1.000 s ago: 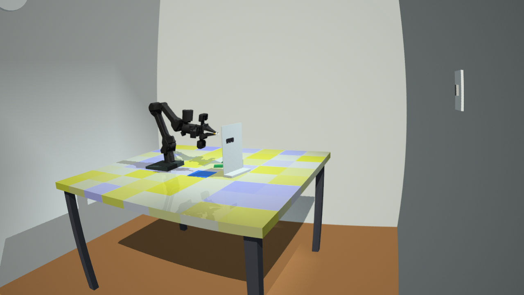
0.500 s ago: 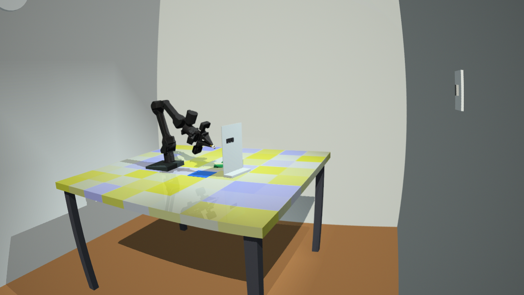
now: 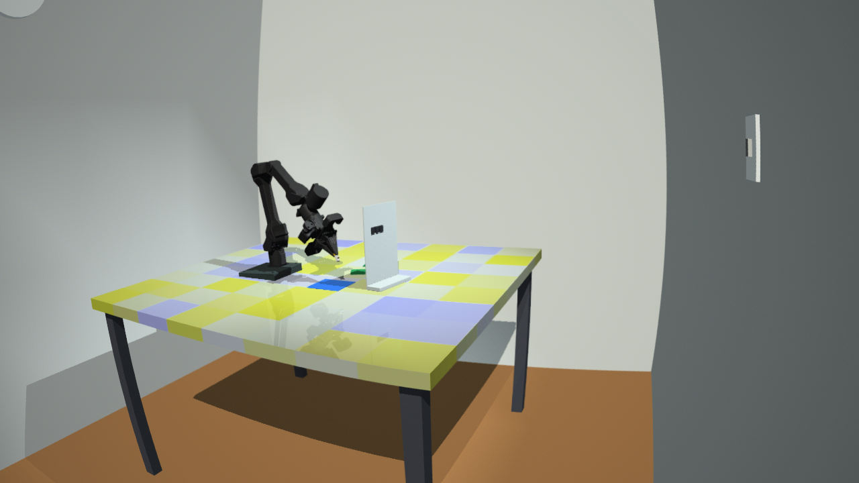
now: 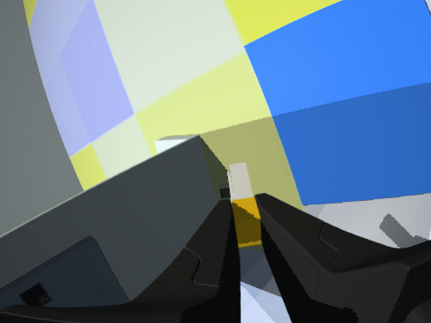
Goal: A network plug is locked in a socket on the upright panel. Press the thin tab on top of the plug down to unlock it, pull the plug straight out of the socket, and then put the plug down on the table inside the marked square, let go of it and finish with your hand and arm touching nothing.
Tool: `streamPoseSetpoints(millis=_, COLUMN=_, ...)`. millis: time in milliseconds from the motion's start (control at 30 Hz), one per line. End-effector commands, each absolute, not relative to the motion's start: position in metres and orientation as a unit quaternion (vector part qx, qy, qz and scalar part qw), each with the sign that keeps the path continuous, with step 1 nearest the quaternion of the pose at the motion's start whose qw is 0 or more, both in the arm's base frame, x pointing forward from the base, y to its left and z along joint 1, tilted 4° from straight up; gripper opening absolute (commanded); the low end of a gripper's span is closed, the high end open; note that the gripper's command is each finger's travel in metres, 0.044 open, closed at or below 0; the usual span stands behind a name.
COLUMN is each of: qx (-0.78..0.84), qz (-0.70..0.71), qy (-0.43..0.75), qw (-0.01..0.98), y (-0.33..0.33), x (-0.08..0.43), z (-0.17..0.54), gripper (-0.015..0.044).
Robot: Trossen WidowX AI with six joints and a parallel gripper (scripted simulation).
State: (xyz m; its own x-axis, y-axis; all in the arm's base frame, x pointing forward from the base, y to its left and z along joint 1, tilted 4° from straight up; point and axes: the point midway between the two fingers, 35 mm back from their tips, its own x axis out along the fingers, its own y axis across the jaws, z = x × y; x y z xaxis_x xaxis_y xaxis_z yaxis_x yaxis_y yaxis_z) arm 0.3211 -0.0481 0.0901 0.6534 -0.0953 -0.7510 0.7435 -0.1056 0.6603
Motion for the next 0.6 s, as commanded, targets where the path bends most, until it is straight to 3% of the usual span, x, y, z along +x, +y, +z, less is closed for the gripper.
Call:
streamPoseSetpoints(millis=0, qx=0.648, qz=-0.387, qy=0.262, qw=0.602, y=-0.057, x=0.311, z=0.081, gripper=0.0)
streamPoseSetpoints(millis=567, qx=0.642, qz=-0.402, qy=0.268, qw=0.595, y=-0.061, x=0.308, z=0.061, gripper=0.0)
